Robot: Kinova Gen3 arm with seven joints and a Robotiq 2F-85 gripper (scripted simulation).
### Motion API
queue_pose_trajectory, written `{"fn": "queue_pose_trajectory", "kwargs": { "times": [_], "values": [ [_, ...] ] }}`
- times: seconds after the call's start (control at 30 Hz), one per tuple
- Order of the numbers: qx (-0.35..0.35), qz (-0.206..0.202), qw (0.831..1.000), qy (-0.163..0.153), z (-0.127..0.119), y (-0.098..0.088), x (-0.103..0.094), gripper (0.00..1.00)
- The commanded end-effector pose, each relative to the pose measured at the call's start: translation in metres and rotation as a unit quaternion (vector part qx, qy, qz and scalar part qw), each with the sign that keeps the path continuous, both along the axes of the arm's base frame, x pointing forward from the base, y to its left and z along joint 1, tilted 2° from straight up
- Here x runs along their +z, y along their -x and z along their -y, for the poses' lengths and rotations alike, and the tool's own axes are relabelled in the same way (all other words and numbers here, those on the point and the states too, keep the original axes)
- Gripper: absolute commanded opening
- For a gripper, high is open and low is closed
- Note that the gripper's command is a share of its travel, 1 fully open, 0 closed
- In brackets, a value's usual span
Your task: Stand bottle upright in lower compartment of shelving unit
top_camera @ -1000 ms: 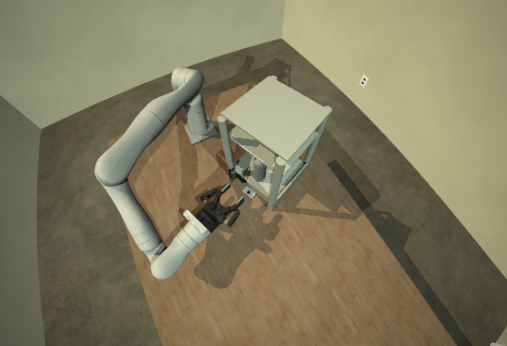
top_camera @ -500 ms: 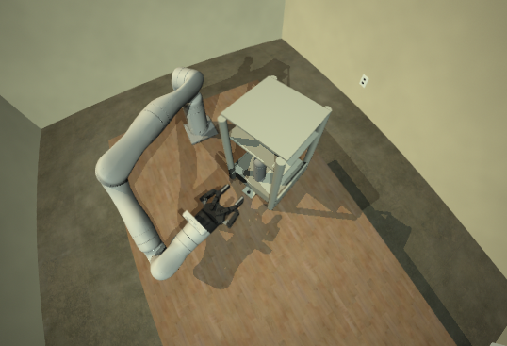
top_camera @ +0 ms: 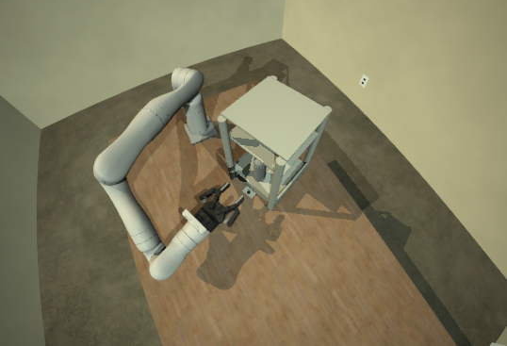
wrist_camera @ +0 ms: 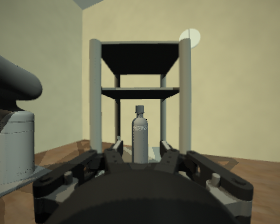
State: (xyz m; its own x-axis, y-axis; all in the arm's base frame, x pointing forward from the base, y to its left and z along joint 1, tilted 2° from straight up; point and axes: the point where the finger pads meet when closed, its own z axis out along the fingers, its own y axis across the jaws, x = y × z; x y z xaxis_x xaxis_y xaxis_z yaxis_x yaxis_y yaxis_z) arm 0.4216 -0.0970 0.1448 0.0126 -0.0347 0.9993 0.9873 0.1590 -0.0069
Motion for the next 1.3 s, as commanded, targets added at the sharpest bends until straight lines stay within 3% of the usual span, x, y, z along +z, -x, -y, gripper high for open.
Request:
{"fn": "queue_pose_trajectory", "kwargs": {
  "times": [0.0, 0.57, 1.27],
  "values": [
    [0.0, 0.001, 1.0, 0.0, 0.002, 0.0, 0.013, 0.63],
    [0.0, 0.001, 1.0, -0.001, 0.003, 0.0, 0.058, 0.63],
    [0.0, 0.0, 1.0, -0.001, 0.004, 0.0, 0.087, 0.63]
  ]
}}
